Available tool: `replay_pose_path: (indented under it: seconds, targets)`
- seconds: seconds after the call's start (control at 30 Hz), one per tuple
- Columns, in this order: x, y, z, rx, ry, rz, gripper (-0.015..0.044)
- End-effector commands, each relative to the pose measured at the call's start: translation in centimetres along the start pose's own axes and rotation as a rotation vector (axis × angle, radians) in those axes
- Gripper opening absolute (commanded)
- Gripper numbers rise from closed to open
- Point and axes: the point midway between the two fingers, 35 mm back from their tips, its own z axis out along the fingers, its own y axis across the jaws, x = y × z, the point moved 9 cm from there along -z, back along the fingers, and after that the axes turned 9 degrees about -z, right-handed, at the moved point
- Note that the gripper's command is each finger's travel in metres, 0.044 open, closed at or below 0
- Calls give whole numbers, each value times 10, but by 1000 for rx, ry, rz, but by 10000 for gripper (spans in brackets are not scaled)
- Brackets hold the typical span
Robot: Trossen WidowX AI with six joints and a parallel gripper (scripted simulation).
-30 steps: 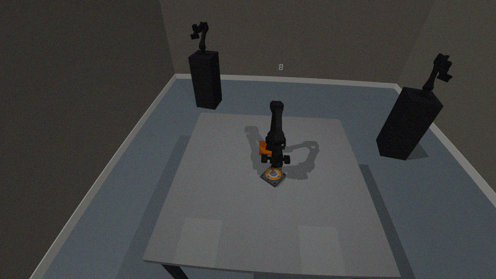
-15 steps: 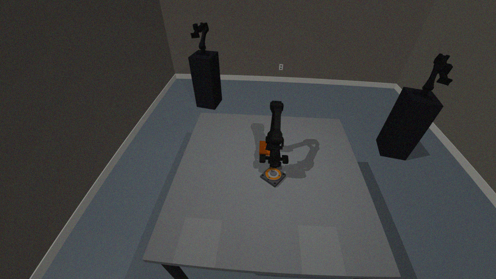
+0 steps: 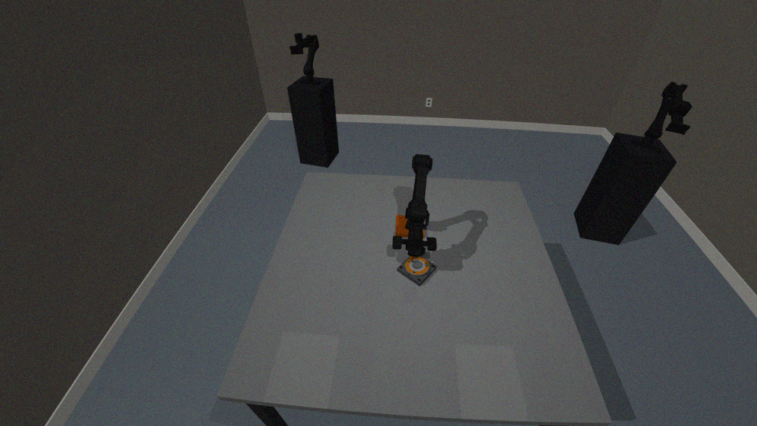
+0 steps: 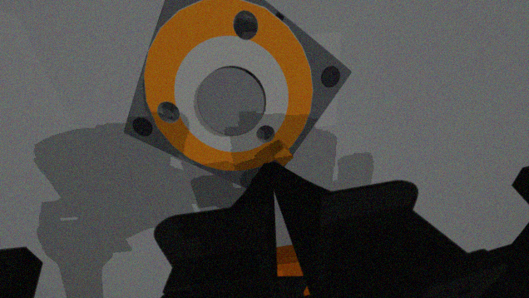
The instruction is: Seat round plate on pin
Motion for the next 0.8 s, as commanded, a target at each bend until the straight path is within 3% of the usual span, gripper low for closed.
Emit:
replay_pose_path:
  seconds: [0.0,0.77]
  targets:
    - [-3,-7,0,10,-1,3,0]
    - [-18,-28,-1,12,-2,3,0]
